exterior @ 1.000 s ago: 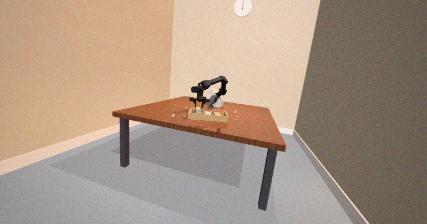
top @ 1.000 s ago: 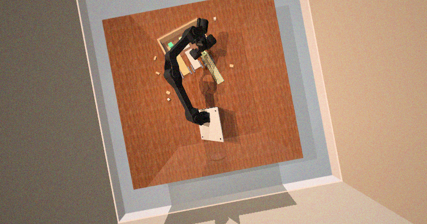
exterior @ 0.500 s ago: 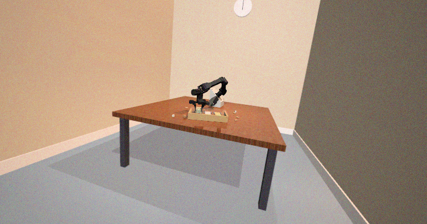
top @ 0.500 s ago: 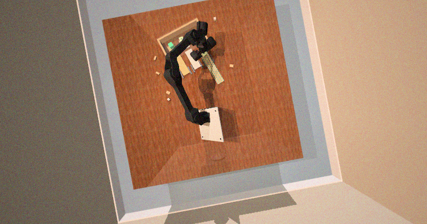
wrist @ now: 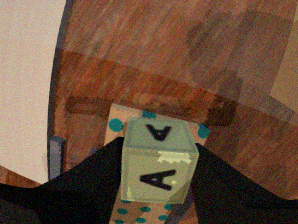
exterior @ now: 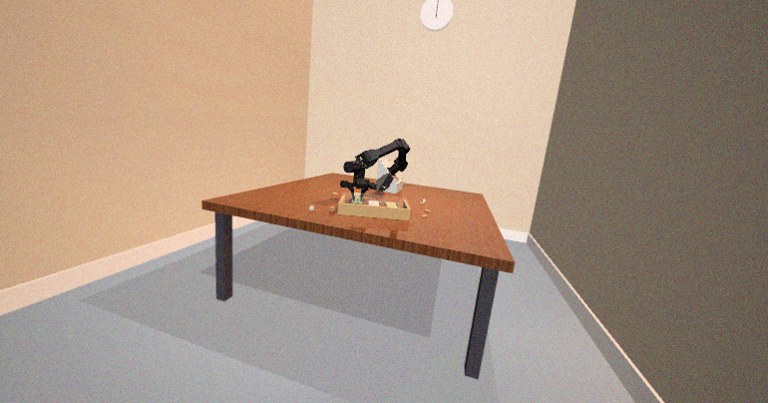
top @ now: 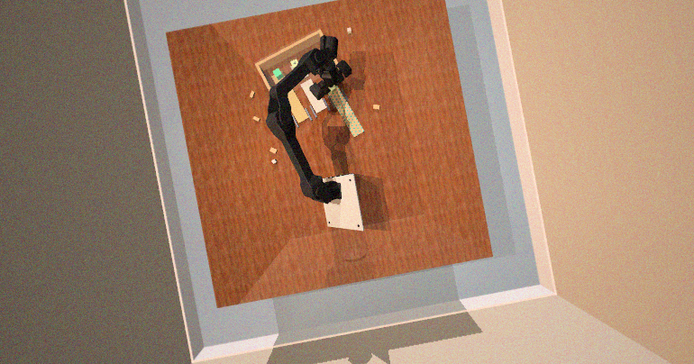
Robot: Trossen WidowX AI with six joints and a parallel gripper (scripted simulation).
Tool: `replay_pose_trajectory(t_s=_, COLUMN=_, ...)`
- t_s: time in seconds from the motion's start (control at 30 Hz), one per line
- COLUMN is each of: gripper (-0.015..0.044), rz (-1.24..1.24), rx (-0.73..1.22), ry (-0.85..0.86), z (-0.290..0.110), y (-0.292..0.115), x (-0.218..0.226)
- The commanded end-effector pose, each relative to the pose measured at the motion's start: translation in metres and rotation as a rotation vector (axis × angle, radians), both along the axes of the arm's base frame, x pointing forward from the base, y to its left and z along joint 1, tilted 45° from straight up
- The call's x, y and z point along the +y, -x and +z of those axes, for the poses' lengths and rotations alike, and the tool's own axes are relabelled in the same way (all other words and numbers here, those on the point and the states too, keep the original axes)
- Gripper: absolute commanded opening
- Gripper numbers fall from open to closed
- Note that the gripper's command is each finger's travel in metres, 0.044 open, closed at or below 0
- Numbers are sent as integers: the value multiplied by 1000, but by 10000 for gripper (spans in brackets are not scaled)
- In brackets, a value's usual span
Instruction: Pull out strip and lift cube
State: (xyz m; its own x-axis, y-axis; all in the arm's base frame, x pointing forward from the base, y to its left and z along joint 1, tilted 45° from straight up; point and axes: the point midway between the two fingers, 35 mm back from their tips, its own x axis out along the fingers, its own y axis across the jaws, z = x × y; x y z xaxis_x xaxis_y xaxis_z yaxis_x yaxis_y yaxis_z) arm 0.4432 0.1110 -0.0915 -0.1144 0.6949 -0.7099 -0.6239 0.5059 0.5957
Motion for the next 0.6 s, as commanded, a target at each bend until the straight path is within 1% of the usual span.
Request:
replay_pose_trajectory(t_s=0.0, gripper=138, rz=0, rx=0, ry=0, z=0, y=0, x=0)
replay_pose_trajectory(t_s=0.13, gripper=111, rz=0, rx=0, ry=0, z=0, y=0, x=0)
replay_pose_trajectory(t_s=0.27, gripper=6, rz=1, rx=-1, ry=1, z=0, y=1, x=-1)
replay_pose_trajectory(t_s=0.57, gripper=0, rz=0, rx=3, ry=5, z=12, y=18, x=-16)
